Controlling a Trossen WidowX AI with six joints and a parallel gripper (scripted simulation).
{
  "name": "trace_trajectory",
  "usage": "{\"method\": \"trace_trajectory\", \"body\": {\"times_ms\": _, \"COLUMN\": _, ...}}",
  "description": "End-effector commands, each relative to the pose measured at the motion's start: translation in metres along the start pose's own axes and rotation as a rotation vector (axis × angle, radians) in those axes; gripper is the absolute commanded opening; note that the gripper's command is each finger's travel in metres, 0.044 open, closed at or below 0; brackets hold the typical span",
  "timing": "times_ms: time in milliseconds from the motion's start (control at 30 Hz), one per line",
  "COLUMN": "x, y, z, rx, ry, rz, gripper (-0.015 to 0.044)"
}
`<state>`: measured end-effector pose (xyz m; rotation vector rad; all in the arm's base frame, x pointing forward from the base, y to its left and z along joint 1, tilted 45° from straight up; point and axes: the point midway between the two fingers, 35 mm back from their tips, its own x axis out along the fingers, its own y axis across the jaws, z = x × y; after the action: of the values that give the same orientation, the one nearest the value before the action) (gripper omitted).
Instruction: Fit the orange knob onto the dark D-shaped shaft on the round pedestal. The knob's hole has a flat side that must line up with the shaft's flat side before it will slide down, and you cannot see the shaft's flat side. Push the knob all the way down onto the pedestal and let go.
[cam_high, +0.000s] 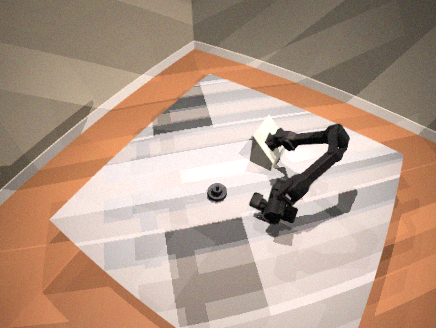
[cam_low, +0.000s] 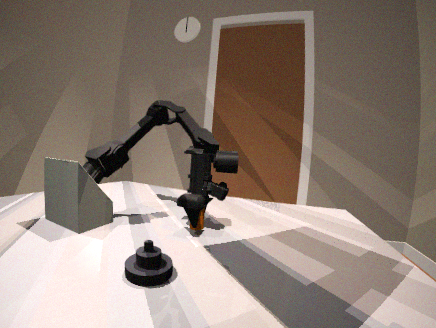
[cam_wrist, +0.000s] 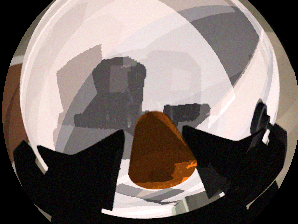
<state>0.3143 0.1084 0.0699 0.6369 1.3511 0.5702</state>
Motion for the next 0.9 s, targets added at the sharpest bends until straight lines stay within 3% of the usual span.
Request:
{"method": "trace_trajectory", "body": {"times_ms": 0, "x": 0.002, "y": -0.001, "z": -0.002, "rx": 0.009, "ry": 0.005, "rz": -0.005, "gripper": 0.0177}}
{"method": "trace_trajectory", "body": {"times_ms": 233, "x": 0.002, "y": -0.001, "z": -0.002, "rx": 0.009, "ry": 0.005, "rz": -0.005, "gripper": 0.0131}}
{"method": "trace_trajectory", "body": {"times_ms": 400, "x": -0.013, "y": -0.004, "z": 0.002, "rx": 0.008, "ry": 0.005, "rz": -0.012, "gripper": 0.0}}
{"method": "trace_trajectory", "body": {"times_ms": 867, "x": -0.102, "y": -0.01, "z": 0.003, "rx": 0.009, "ry": 0.008, "rz": -0.022, "gripper": 0.0}}
